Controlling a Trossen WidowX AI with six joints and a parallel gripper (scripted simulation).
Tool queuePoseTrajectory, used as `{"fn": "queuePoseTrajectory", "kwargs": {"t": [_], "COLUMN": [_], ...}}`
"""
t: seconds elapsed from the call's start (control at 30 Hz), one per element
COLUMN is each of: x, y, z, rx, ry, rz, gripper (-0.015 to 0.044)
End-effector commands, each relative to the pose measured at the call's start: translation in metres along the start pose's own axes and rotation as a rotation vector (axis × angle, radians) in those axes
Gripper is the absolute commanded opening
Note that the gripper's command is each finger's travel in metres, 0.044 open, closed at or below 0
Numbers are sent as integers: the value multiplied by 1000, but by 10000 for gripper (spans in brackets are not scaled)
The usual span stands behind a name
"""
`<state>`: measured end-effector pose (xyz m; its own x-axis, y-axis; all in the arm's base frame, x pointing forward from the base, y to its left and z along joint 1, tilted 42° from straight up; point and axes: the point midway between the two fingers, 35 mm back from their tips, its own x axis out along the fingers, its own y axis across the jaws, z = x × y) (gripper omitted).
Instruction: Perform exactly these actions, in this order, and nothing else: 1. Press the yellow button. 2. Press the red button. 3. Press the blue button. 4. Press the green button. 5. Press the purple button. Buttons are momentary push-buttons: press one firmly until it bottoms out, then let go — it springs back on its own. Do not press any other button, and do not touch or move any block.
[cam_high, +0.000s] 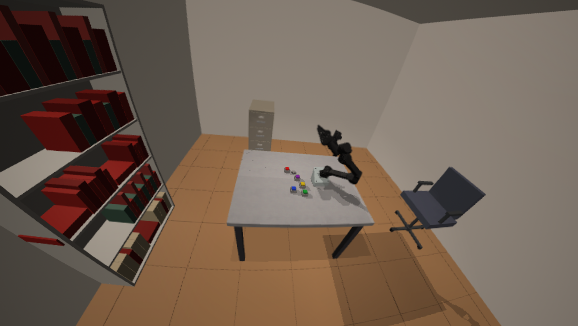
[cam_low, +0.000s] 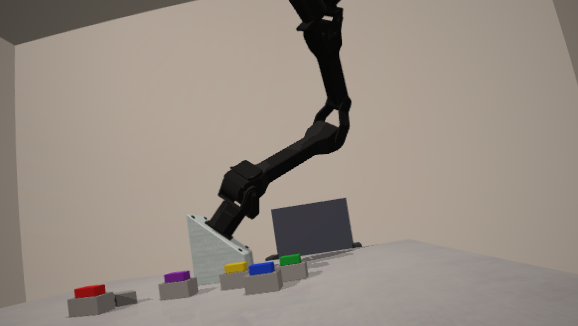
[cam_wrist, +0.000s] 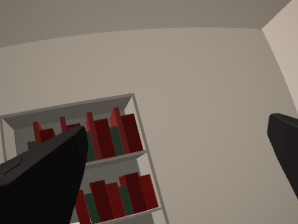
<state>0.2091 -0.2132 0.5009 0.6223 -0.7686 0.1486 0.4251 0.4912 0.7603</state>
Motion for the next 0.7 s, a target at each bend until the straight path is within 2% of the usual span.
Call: {"fn": "queuePoseTrajectory", "kwargs": {"t": [0.0, 0.17, 0.33, 0.5, 0.67], "x": [19, 19, -4, -52, -126], "y": [-40, -88, -137, -183, -217], "z": [-65, -138, -209, -270, -315], "rx": [-185, -379, -541, -646, -645], "ry": [241, 549, 898, 1293, 1731], "rz": [-87, -146, -156, -107, 19], "gripper": [400, 400, 400, 400, 400]}}
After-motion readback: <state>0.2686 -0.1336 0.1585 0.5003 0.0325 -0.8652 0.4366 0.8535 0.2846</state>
